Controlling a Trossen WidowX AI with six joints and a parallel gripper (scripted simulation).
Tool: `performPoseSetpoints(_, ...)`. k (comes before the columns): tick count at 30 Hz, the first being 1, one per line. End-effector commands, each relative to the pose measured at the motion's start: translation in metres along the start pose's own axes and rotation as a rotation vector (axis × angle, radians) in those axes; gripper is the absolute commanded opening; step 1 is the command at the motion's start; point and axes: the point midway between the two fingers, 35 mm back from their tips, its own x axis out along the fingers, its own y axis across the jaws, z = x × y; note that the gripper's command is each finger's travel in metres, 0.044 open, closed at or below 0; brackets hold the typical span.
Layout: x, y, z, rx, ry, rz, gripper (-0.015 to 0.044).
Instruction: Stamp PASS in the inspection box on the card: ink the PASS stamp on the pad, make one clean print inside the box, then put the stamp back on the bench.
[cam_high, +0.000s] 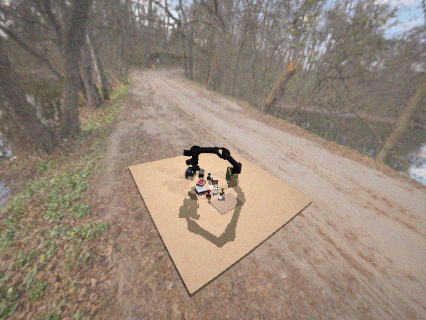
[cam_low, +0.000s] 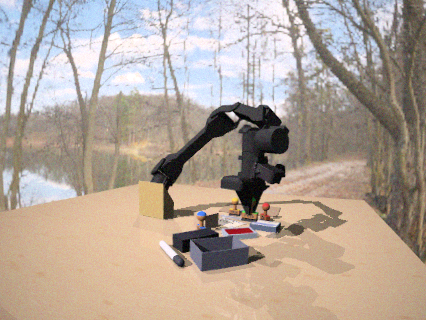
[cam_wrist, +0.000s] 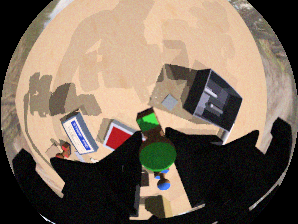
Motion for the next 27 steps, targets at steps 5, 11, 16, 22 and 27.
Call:
performPoseSetpoints(5,0.009,-0.002,0.003,-0.009,0.004,-0.003,0.0000)
performPoseSetpoints(11,0.019,-0.002,0.003,-0.009,0.004,-0.003,0.0000)
performPoseSetpoints(16,0.027,-0.003,0.003,-0.009,0.004,-0.003,0.0000)
performPoseSetpoints(22,0.037,-0.003,0.003,-0.009,0.004,-0.002,0.0000)
performPoseSetpoints(27,0.045,-0.003,0.003,-0.009,0.004,-0.002,0.0000)
